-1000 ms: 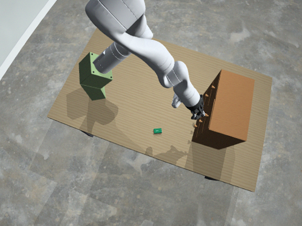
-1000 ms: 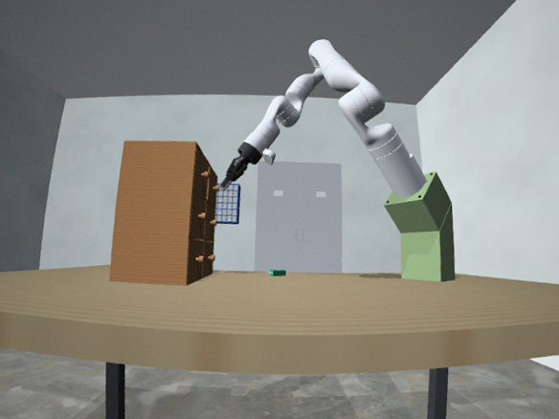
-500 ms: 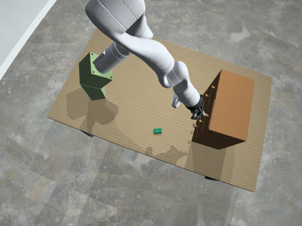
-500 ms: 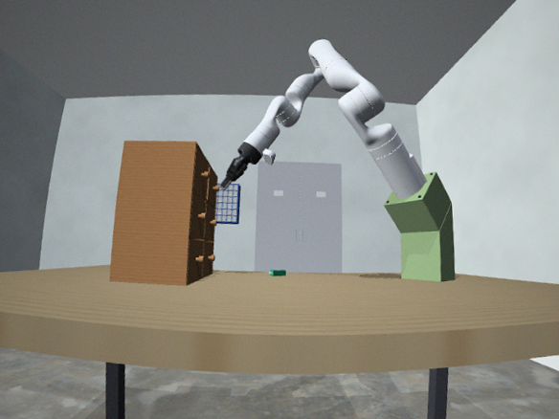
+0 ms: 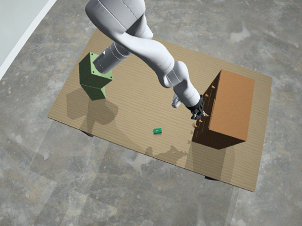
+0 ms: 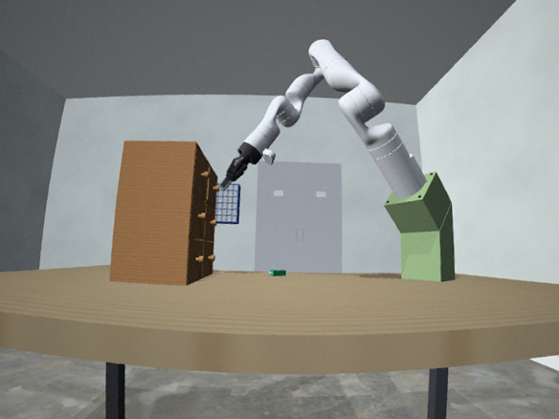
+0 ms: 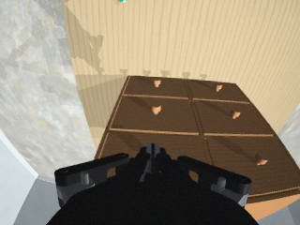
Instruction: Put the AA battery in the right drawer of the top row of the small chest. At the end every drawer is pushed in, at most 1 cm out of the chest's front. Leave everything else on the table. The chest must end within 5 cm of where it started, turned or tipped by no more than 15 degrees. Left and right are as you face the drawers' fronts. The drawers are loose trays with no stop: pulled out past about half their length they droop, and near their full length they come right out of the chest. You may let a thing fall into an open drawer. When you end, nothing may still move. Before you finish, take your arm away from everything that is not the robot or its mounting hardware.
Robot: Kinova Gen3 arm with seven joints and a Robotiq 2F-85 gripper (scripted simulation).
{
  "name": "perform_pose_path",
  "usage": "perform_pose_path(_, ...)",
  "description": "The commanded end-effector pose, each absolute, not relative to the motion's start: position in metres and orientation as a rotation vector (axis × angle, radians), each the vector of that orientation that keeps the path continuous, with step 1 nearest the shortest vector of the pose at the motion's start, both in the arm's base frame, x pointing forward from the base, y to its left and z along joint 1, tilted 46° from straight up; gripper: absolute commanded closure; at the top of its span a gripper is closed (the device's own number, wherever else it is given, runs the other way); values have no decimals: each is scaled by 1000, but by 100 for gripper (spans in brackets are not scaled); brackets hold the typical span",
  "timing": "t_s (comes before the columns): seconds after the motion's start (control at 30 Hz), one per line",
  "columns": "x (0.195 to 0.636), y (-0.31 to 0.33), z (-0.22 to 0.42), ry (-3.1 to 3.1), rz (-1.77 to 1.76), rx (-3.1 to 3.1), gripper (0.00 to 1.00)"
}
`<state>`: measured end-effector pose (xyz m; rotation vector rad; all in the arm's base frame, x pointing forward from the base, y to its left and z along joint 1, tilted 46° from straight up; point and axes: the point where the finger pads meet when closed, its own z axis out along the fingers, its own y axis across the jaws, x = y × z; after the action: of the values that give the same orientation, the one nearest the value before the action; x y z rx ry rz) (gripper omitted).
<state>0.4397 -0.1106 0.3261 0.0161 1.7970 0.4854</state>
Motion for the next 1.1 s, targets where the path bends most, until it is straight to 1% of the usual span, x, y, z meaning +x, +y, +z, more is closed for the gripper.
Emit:
perform_pose_path(0.0,440,-109,328,1797,495,18,100)
perform_pose_path(0.17,436,-106,324,1799,498,15,100)
perform_pose_path(0.57,403,-107,297,1799,493,19,100)
perform_pose_path(0.97,389,-109,291,1799,493,19,100)
perform_pose_path(1.07,373,-107,287,1797,505,10,100)
